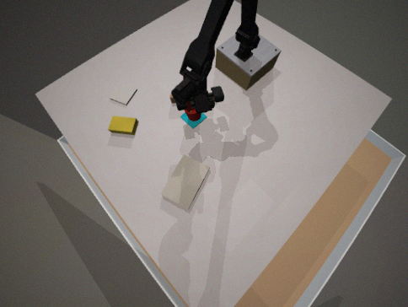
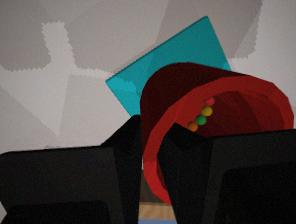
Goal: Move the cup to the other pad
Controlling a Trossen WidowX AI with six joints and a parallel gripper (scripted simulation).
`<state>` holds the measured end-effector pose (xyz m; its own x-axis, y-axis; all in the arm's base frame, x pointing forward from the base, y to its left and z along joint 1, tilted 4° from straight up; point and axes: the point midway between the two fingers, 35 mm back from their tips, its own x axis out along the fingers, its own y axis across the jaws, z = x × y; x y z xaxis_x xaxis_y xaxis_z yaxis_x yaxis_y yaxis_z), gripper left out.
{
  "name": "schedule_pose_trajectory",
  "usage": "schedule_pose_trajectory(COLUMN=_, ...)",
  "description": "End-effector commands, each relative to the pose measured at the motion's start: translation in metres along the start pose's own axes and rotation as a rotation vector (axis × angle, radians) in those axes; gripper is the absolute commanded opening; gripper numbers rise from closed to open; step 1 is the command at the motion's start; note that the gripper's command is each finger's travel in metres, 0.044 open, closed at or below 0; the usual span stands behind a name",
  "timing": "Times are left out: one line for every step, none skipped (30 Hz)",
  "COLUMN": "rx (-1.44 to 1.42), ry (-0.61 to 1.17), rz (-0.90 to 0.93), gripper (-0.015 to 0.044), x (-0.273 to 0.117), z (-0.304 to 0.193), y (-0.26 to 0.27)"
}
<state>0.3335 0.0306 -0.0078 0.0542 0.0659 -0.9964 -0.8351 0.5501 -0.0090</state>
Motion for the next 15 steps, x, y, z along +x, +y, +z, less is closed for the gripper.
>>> schedule_pose_trajectory(rx=0.000, ry=0.000, rz=0.000, gripper=0.0000, x=0.0000, z=0.0000, y=0.0000)
schedule_pose_trajectory(rx=0.000, ry=0.000, rz=0.000, gripper=0.0000, x=0.0000, z=0.0000, y=0.0000)
schedule_pose_trajectory(rx=0.000, ry=0.000, rz=0.000, gripper=0.0000, x=0.0000, z=0.0000, y=0.0000)
schedule_pose_trajectory(rx=0.000, ry=0.000, rz=0.000, gripper=0.0000, x=0.0000, z=0.0000, y=0.0000)
schedule_pose_trajectory(rx=0.000, ry=0.000, rz=0.000, gripper=0.0000, x=0.0000, z=0.0000, y=0.0000)
schedule_pose_trajectory(rx=0.000, ry=0.000, rz=0.000, gripper=0.0000, x=0.0000, z=0.0000, y=0.0000)
schedule_pose_trajectory(rx=0.000, ry=0.000, rz=0.000, gripper=0.0000, x=0.0000, z=0.0000, y=0.0000)
schedule_pose_trajectory(rx=0.000, ry=0.000, rz=0.000, gripper=0.0000, x=0.0000, z=0.0000, y=0.0000)
schedule_pose_trajectory(rx=0.000, ry=0.000, rz=0.000, gripper=0.0000, x=0.0000, z=0.0000, y=0.0000)
schedule_pose_trajectory(rx=0.000, ry=0.000, rz=0.000, gripper=0.0000, x=0.0000, z=0.0000, y=0.0000)
schedule_pose_trajectory(rx=0.000, ry=0.000, rz=0.000, gripper=0.0000, x=0.0000, z=0.0000, y=0.0000)
schedule_pose_trajectory(rx=0.000, ry=0.000, rz=0.000, gripper=0.0000, x=0.0000, z=0.0000, y=0.0000)
schedule_pose_trajectory(rx=0.000, ry=0.000, rz=0.000, gripper=0.0026, x=0.0000, z=0.0000, y=0.0000)
schedule_pose_trajectory(rx=0.000, ry=0.000, rz=0.000, gripper=0.0053, x=0.0000, z=0.0000, y=0.0000)
schedule_pose_trajectory(rx=0.000, ry=0.000, rz=0.000, gripper=0.0079, x=0.0000, z=0.0000, y=0.0000)
